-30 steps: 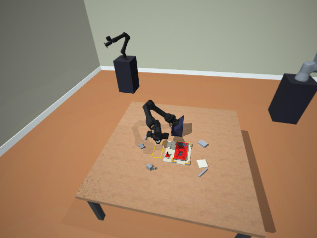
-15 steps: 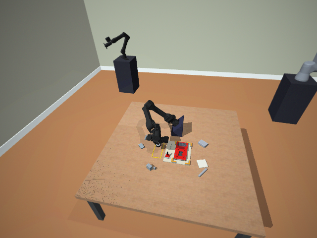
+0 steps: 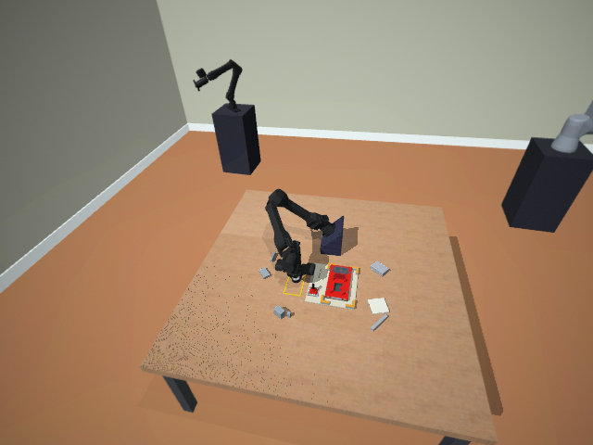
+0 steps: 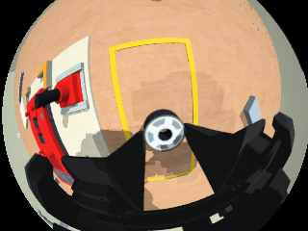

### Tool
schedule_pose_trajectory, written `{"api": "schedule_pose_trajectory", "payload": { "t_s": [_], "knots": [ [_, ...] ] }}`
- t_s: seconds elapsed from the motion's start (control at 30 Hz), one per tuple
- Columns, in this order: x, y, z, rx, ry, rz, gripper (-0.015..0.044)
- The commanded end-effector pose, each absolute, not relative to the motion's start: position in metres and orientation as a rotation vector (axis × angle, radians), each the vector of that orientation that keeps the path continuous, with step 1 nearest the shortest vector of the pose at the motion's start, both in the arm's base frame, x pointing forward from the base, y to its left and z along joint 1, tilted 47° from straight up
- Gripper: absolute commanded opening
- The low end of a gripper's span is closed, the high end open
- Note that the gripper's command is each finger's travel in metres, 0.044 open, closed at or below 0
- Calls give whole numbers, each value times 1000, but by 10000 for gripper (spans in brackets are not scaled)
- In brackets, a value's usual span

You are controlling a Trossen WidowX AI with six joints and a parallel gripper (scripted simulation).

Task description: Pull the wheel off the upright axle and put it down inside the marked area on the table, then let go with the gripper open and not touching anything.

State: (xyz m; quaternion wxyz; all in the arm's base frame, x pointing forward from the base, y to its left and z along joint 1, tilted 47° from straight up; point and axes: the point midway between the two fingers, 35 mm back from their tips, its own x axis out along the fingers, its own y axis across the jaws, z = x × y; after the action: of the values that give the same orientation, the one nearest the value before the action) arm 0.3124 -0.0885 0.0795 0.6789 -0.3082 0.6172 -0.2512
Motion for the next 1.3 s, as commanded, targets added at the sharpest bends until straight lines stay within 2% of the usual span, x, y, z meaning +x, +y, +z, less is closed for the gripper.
{"api": "schedule_pose_trajectory", "payload": {
  "t_s": [0.0,0.3,0.33,0.53,0.67,0.83,0.87,1.0,1.27],
  "knots": [
    [312,-89,80,-690,1386,-566,53],
    [312,-87,81,-690,1386,-565,289],
    [312,-83,84,-691,1386,-564,300],
    [306,-46,118,-700,1387,-561,300],
    [306,-45,120,-701,1387,-561,300],
    [270,-16,113,-696,1395,-540,431],
    [258,-10,114,-696,1396,-541,440],
    [220,6,117,-701,1394,-556,440],
    [218,7,118,-701,1393,-557,440]
  ]
}}
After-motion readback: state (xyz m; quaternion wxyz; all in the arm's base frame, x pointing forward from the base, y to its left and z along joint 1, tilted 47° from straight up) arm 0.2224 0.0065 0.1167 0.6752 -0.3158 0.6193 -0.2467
